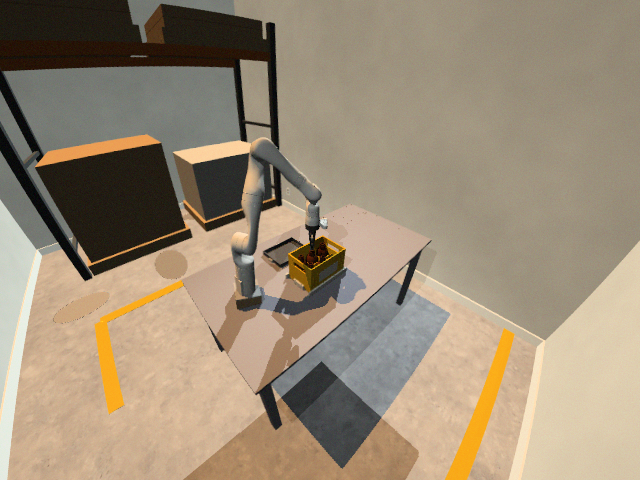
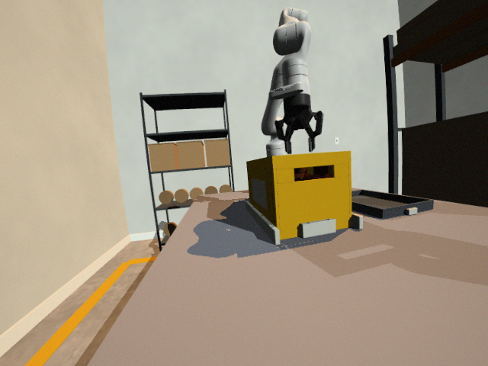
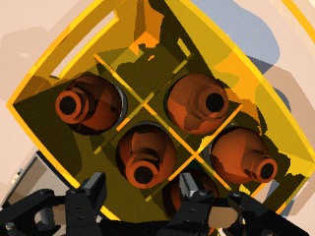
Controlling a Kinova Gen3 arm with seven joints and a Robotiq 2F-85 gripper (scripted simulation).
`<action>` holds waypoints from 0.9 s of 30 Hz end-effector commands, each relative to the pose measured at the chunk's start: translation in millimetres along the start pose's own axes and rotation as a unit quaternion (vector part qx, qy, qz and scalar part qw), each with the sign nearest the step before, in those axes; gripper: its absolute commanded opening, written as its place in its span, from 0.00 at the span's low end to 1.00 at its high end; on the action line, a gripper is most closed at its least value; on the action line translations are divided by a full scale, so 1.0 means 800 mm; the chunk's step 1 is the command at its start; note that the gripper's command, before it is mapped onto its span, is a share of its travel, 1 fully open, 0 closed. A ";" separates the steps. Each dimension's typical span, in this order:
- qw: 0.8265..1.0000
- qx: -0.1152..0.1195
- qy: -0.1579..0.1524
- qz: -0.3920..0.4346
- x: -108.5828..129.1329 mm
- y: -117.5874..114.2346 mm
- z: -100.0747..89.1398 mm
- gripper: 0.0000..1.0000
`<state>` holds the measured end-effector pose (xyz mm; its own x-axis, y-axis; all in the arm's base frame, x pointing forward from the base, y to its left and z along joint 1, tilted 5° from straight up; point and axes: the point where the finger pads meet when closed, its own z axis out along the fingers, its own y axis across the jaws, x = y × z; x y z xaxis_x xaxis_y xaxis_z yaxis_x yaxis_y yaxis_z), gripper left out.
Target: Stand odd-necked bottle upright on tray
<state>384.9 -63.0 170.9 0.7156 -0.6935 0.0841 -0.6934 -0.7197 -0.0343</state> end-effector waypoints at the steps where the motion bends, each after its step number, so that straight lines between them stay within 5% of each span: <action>1: 1.000 0.001 0.000 0.000 0.000 0.000 0.000 0.64; 27: 1.000 0.001 0.000 0.000 0.000 0.000 0.020 0.64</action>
<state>387.7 -61.8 158.2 0.7179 -0.6908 0.0867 -0.6903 -0.7224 -0.0400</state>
